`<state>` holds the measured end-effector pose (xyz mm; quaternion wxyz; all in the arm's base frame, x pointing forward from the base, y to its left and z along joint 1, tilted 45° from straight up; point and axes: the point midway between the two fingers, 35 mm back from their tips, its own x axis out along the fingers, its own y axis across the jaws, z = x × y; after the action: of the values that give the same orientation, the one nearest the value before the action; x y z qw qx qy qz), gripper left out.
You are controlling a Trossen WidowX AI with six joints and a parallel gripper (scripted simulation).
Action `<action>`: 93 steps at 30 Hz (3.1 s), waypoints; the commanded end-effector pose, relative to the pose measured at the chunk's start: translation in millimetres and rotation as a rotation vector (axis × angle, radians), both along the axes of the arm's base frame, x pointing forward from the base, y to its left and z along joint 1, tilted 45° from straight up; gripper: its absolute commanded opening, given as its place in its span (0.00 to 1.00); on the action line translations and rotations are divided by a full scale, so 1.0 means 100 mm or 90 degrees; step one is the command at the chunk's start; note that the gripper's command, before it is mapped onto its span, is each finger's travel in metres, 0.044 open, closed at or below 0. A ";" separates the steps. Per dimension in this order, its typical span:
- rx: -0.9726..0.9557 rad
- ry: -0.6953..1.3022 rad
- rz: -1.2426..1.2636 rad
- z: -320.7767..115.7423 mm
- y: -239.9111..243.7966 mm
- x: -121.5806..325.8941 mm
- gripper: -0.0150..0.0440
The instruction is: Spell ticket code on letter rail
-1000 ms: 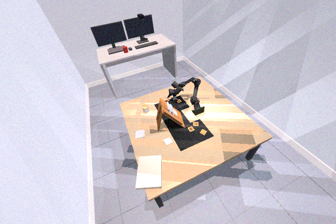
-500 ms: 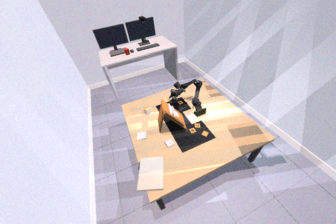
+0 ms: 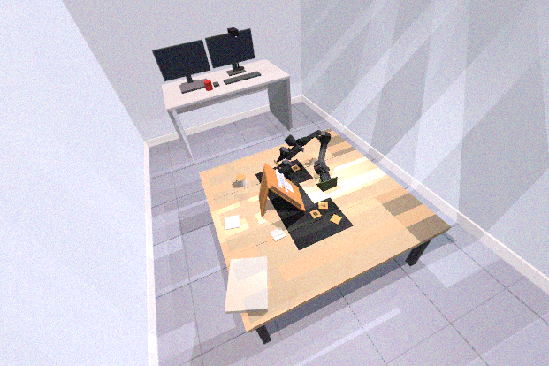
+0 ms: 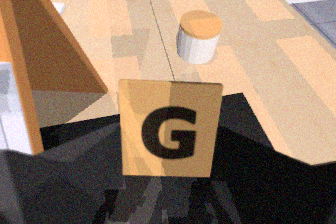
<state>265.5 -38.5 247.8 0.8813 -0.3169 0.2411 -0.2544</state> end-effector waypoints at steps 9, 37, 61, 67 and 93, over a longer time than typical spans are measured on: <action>0.001 -0.001 -0.002 -0.05 0.04 0.02 0.25; 0.001 -0.001 -0.002 -0.14 0.13 0.06 0.25; 0.002 -0.001 -0.002 -0.23 0.22 0.10 0.25; 0.002 -0.001 -0.002 -0.25 0.24 0.11 0.25; 0.002 -0.001 -0.002 -0.33 0.32 0.15 0.25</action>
<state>279.3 -7.1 216.4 0.8820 -0.3155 0.2407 -0.2542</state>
